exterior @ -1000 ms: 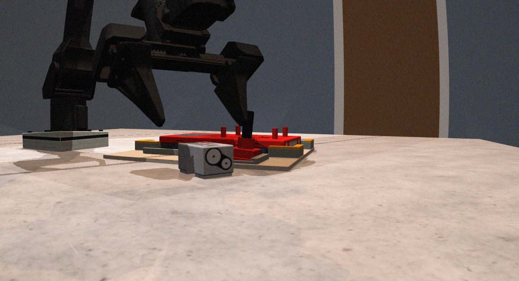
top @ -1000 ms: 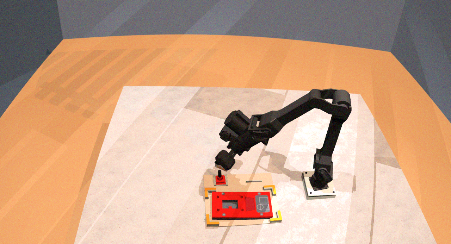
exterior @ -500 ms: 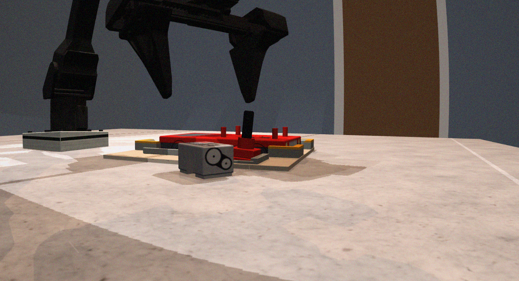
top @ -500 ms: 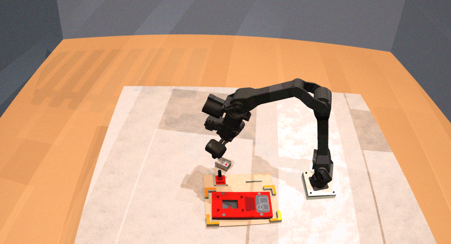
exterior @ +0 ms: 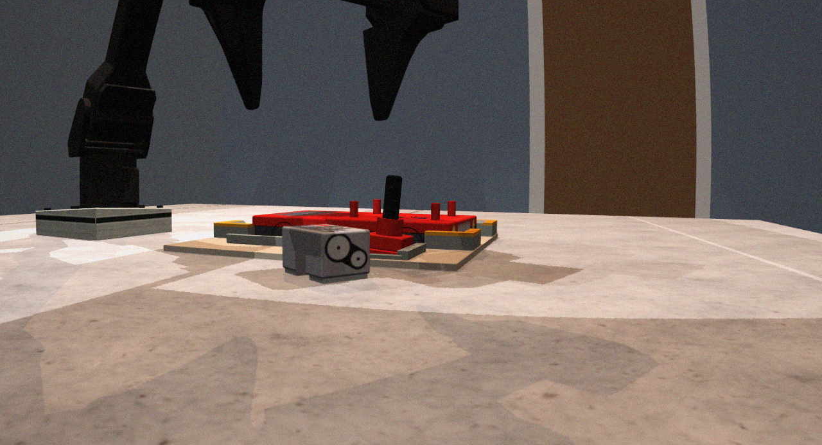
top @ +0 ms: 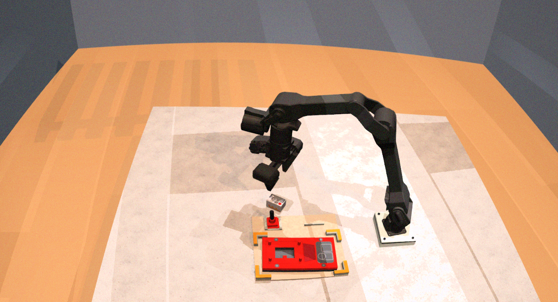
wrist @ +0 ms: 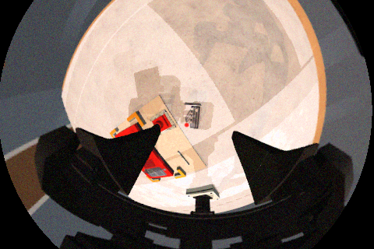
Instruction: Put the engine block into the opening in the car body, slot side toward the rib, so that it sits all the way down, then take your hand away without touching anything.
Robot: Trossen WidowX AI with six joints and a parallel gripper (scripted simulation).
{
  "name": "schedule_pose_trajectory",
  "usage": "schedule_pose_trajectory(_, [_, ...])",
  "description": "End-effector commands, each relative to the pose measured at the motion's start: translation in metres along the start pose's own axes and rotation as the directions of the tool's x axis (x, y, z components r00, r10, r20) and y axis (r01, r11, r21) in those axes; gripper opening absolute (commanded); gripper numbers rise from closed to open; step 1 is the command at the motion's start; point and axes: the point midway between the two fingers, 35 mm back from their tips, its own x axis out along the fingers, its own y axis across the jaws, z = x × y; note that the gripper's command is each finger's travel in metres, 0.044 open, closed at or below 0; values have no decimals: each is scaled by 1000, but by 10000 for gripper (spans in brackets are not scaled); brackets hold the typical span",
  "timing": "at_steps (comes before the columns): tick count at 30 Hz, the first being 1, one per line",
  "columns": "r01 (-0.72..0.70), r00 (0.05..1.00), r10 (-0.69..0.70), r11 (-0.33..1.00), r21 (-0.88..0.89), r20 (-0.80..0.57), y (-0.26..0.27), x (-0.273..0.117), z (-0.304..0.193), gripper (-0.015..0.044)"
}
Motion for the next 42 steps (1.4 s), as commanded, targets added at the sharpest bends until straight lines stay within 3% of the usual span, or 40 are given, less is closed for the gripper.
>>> schedule_pose_trajectory(1, [-4, 1000, 4, 1000, -1, -12, 7, 0, -5, 440])
schedule_pose_trajectory(6, [-5, 1000, 5, 1000, -1, -12, 7, 37, -6, 440])
schedule_pose_trajectory(37, [-5, 1000, 5, 1000, -1, -12, 7, 81, -7, 440])
schedule_pose_trajectory(42, [-5, 1000, 5, 1000, -1, -12, 7, 81, -7, 309])
